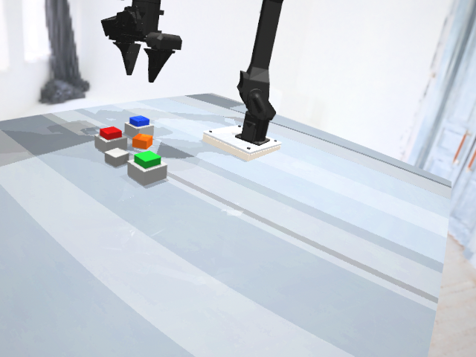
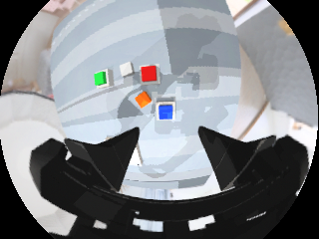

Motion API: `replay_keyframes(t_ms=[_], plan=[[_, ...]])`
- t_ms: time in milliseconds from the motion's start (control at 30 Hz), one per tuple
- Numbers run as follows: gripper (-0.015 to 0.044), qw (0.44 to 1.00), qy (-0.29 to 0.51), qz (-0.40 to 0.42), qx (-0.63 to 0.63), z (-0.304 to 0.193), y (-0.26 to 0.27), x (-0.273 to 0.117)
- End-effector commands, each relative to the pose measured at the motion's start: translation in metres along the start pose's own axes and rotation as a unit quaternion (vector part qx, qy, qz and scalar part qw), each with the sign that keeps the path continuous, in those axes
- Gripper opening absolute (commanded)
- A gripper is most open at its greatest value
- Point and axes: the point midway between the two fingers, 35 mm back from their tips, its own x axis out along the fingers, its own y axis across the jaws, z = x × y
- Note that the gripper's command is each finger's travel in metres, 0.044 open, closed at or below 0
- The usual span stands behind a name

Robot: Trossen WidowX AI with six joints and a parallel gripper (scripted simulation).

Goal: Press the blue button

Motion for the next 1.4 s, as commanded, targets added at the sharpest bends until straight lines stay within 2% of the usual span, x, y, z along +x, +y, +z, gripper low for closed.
replay_keyframes(t_ms=[0,167,400,433,733,1367], plan=[[0.0348,1.000,0.009,0.001,-0.007,-0.002,0.002,0.010],[0.0216,1.000,0.009,0.001,-0.007,-0.003,0.003,0.061],[0.0032,1.000,0.009,0.001,-0.007,-0.004,0.003,0.063],[0.0020,1.000,0.009,0.001,-0.007,-0.004,0.003,0.063],[0.0020,1.000,0.009,0.001,-0.007,-0.004,0.003,0.064],[0.0020,1.000,0.009,0.001,-0.007,-0.004,0.003,0.095]])
